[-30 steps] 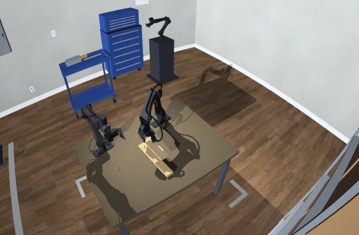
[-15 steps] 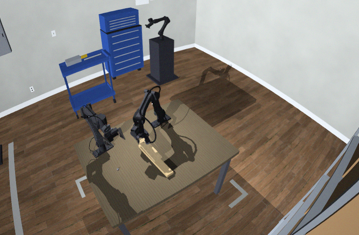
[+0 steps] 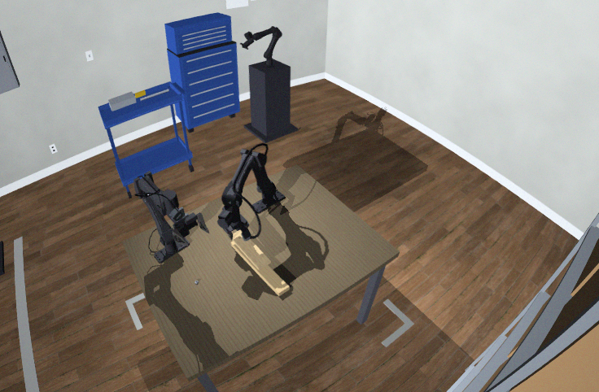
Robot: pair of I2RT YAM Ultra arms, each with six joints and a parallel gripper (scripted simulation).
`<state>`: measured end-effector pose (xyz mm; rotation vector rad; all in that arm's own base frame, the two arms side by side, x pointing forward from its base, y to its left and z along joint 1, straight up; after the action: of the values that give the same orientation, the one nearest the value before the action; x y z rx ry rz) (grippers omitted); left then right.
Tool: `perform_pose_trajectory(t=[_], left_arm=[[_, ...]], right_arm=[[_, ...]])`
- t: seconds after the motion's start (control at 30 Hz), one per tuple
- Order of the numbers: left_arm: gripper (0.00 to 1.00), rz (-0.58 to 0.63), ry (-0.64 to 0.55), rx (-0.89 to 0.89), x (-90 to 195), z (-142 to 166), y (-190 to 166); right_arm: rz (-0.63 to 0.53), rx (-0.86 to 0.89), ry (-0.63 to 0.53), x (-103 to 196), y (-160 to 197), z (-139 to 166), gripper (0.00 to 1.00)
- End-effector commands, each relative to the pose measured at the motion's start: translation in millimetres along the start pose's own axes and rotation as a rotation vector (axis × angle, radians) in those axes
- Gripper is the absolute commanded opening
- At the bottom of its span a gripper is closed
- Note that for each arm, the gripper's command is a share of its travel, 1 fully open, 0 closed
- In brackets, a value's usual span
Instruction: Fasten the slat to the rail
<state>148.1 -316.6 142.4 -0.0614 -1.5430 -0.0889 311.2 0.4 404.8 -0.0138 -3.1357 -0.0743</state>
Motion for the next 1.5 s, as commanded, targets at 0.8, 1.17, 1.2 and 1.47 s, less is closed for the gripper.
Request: perform_pose_trajectory(t=[0.8,1.17,1.2,1.47], left_arm=[[0.72,0.038,-0.040,0.012,-5,-6,-6],[0.72,0.038,-0.040,0.012,-5,-6,-6],[0.72,0.037,-0.039,0.012,-6,-6,-6],[0.72,0.036,-0.039,0.012,-11,-7,-6]], right_arm=[[-0.010,-0.005,-0.017,1,1,-6,1.00],[-0.010,-0.005,-0.017,1,1,-6,1.00],[-0.010,-0.005,-0.017,1,1,-6,1.00],[-0.010,-0.005,-0.017,1,1,-6,1.00]])
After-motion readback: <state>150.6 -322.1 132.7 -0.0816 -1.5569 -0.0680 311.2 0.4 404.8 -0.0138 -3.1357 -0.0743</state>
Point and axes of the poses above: on each arm, the point where the finger pads meet when closed, its own x axis back along the fingers, its own y axis across the jaws, z = x × y, the point moved 7 cm from there along x, back along the fingers, and after that the axes turned 3 degrees about -x, right-handed, at the moved point
